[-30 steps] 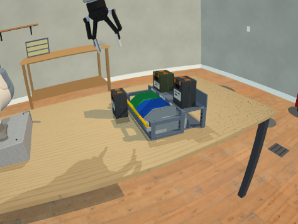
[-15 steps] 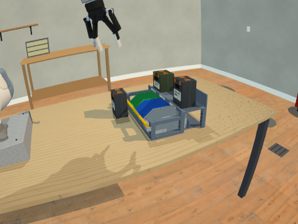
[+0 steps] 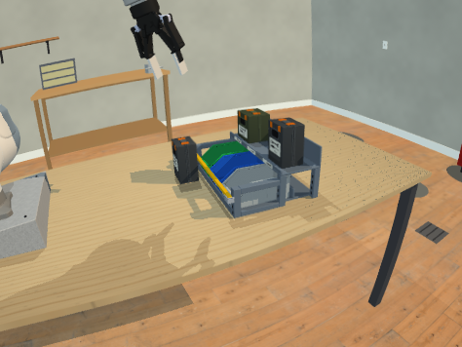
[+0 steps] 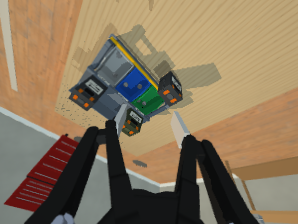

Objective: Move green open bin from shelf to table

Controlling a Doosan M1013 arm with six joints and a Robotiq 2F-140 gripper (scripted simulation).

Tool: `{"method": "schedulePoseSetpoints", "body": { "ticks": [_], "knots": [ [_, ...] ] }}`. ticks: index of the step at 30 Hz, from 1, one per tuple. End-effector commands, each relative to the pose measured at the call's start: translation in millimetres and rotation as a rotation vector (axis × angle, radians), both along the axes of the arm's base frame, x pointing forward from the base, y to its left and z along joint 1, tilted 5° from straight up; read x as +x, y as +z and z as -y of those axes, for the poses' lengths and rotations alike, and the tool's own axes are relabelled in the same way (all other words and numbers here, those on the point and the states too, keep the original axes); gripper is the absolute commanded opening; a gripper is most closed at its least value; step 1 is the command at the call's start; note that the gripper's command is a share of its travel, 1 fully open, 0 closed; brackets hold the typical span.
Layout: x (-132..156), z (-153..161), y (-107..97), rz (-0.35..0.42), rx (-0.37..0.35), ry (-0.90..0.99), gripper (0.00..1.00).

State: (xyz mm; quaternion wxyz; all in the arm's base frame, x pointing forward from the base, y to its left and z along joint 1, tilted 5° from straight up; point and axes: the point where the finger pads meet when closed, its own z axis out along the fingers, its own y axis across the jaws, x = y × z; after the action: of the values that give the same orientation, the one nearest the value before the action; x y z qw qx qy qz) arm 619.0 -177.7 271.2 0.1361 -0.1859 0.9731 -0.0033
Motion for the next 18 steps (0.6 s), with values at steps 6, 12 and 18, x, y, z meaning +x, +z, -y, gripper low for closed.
{"method": "schedulePoseSetpoints", "body": {
  "ticks": [6, 12, 18],
  "knots": [
    [0.0, 0.0, 0.2, 0.001, 0.004, -0.038, 0.57],
    [0.1, 0.1, 0.4, 0.001, 0.020, -0.194, 0.57],
    [0.2, 0.0, 0.5, 0.001, 0.030, -0.297, 0.57]
  ]
}}
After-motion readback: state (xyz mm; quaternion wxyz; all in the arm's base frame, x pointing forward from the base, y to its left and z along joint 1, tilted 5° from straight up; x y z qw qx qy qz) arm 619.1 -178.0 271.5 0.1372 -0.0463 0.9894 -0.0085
